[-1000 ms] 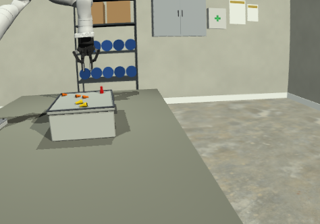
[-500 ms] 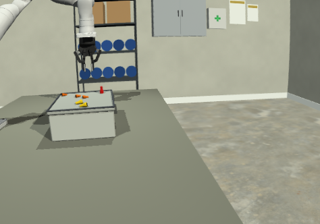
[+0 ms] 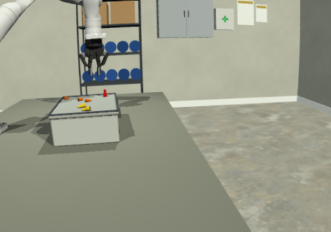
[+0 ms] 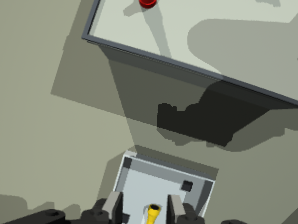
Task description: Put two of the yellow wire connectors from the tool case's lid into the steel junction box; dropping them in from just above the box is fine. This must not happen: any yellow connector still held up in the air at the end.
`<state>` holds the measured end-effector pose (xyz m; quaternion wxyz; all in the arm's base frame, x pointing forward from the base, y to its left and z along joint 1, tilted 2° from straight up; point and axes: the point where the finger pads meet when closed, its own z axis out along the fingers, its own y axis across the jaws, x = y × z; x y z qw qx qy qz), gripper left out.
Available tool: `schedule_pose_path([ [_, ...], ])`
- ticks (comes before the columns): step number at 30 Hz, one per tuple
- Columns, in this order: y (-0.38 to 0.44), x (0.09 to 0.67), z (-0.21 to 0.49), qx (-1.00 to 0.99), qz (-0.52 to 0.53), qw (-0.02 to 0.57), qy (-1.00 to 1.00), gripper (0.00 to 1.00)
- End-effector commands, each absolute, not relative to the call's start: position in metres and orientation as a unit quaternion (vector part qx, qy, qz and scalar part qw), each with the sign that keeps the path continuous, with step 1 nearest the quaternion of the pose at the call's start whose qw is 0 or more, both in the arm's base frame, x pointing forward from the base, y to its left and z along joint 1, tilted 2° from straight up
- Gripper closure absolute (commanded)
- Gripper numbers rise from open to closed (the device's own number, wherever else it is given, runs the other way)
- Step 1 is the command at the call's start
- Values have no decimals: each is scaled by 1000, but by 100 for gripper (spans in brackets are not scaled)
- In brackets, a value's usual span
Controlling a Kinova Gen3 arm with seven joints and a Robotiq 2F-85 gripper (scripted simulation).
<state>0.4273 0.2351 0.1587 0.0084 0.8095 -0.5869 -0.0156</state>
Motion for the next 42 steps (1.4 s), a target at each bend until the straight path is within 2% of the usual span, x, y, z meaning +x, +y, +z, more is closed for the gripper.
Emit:
schedule_pose_path([
  [1,218,436,160,809,-18,5,-587,64],
  [16,120,461,154,891,-22,3,-453,64],
  [42,-32,461,148,979,-21,-5,-201,64],
])
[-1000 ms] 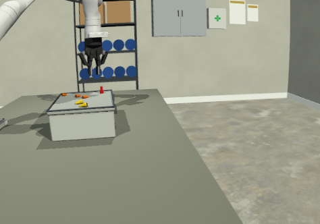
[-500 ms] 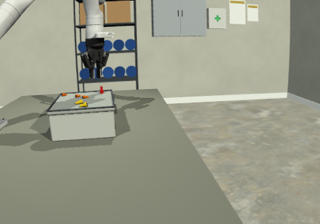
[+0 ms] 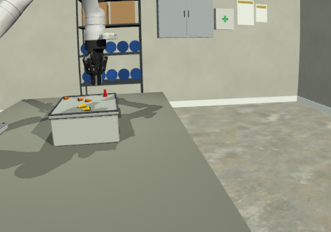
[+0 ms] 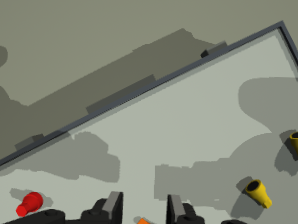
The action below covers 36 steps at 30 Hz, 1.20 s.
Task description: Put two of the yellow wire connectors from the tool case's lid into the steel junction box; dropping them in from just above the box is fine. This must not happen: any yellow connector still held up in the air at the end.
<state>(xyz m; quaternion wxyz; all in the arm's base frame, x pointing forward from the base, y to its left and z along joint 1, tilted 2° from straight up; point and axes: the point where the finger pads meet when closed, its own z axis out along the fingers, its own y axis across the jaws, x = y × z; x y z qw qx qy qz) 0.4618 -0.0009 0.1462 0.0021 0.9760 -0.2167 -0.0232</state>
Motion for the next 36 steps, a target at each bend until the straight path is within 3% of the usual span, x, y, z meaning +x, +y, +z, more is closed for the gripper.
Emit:
schedule_pose_path([
  [1,-38,460,148,981,-21,-6,-191,64],
  [36,-128,437,146,1000,-12,-8,-10,64],
])
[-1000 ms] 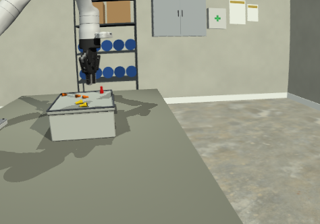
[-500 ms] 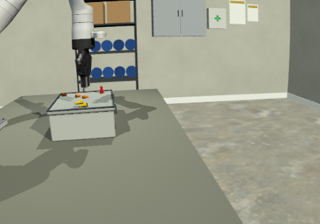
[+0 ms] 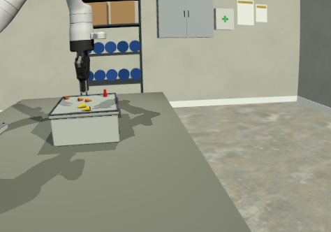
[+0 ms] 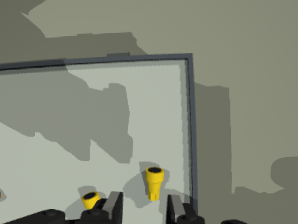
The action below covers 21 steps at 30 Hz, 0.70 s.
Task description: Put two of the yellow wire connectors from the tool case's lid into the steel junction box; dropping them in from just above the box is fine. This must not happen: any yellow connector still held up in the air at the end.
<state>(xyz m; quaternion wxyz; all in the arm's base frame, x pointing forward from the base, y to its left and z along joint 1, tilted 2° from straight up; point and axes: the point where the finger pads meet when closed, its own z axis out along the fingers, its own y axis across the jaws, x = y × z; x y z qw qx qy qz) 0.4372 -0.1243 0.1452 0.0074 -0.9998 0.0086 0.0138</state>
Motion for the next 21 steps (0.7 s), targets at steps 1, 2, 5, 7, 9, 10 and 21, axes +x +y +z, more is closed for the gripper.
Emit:
schedule_pose_path([
  [1,-128,436,146,-1000,12,8,9,64],
  [2,-128,436,146,-1000,12,8,8,64],
  [5,-129,436,146,-1000,12,8,7,64],
  [7,-129,436,146,-1000,12,8,7,64],
  [9,-129,436,146,-1000,12,8,7,64],
  [10,-129,436,146,-1000,12,8,7,64],
  [21,-129,437,126,-1000,13,7,7,64],
])
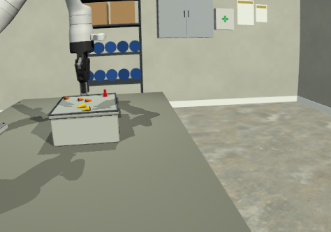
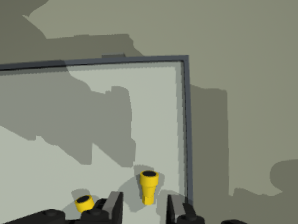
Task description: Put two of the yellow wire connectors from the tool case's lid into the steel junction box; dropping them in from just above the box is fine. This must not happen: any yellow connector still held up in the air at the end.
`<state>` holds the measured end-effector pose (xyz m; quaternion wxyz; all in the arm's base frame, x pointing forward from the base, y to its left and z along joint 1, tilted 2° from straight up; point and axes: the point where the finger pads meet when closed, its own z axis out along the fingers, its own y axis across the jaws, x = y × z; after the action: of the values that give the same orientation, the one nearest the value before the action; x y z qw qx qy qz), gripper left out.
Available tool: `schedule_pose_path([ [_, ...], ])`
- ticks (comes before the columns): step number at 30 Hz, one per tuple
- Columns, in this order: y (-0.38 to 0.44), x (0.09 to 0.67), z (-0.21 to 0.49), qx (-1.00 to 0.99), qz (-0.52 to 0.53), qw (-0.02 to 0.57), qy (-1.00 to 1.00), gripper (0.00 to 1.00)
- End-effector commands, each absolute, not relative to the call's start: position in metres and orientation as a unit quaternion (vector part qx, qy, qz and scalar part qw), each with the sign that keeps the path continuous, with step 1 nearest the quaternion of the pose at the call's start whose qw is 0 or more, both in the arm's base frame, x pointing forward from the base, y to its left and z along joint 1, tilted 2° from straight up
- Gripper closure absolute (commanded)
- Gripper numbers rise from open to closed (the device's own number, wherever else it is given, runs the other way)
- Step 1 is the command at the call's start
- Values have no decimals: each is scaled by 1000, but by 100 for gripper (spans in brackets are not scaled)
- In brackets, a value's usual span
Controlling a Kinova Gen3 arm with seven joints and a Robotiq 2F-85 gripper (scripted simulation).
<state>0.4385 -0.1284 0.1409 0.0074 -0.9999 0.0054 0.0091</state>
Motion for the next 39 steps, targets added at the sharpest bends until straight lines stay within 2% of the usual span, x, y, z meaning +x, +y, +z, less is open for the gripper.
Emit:
schedule_pose_path([
  [1,-129,437,119,-1000,13,7,7,64],
  [39,-129,438,106,-1000,13,7,7,64],
])
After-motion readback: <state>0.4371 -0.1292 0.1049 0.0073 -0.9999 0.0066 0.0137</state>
